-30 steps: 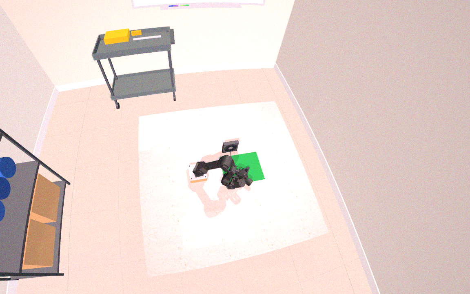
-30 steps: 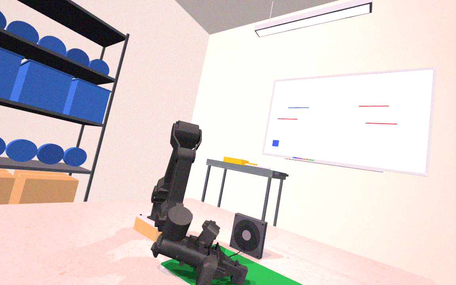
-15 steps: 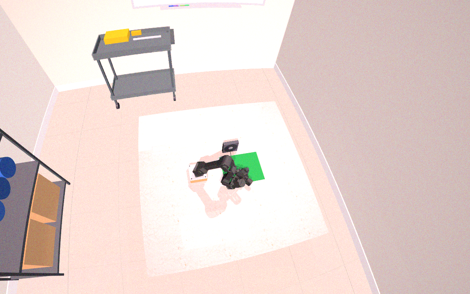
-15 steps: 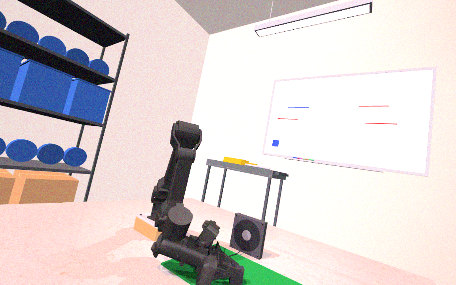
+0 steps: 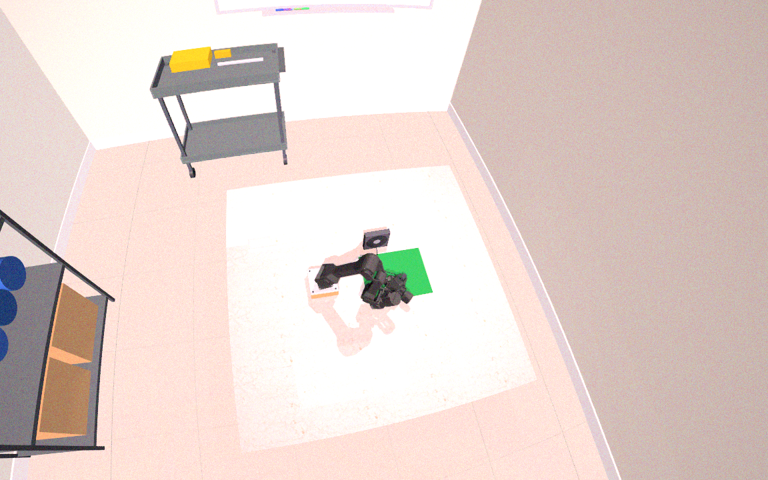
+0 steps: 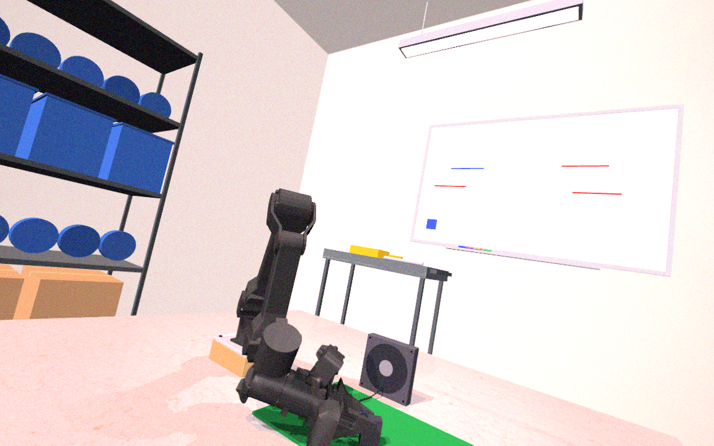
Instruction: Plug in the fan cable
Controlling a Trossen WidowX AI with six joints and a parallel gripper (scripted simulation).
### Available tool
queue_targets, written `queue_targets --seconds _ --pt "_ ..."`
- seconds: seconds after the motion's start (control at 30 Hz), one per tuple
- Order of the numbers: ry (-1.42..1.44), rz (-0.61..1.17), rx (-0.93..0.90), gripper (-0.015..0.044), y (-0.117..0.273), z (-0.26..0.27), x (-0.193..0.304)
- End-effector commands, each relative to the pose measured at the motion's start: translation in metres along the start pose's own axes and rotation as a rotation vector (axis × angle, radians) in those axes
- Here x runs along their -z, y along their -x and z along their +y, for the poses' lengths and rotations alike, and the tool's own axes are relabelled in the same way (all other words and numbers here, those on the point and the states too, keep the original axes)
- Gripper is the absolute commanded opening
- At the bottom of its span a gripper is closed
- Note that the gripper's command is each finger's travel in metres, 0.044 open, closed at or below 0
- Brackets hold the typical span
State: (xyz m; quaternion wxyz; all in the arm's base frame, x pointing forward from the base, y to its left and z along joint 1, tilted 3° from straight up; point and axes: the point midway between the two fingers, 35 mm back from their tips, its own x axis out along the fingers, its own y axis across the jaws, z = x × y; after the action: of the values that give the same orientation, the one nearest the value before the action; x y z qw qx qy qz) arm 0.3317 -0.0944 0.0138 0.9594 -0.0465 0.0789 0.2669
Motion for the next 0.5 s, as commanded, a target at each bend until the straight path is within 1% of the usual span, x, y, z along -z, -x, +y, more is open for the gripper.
queue_targets --seconds 0.0,0.47 --pt "0.0 0.0 0.0 0.014 0.0 0.0 0.0" --pt "0.009 0.05 -0.012 0.014 0.02 -0.009 0.008"
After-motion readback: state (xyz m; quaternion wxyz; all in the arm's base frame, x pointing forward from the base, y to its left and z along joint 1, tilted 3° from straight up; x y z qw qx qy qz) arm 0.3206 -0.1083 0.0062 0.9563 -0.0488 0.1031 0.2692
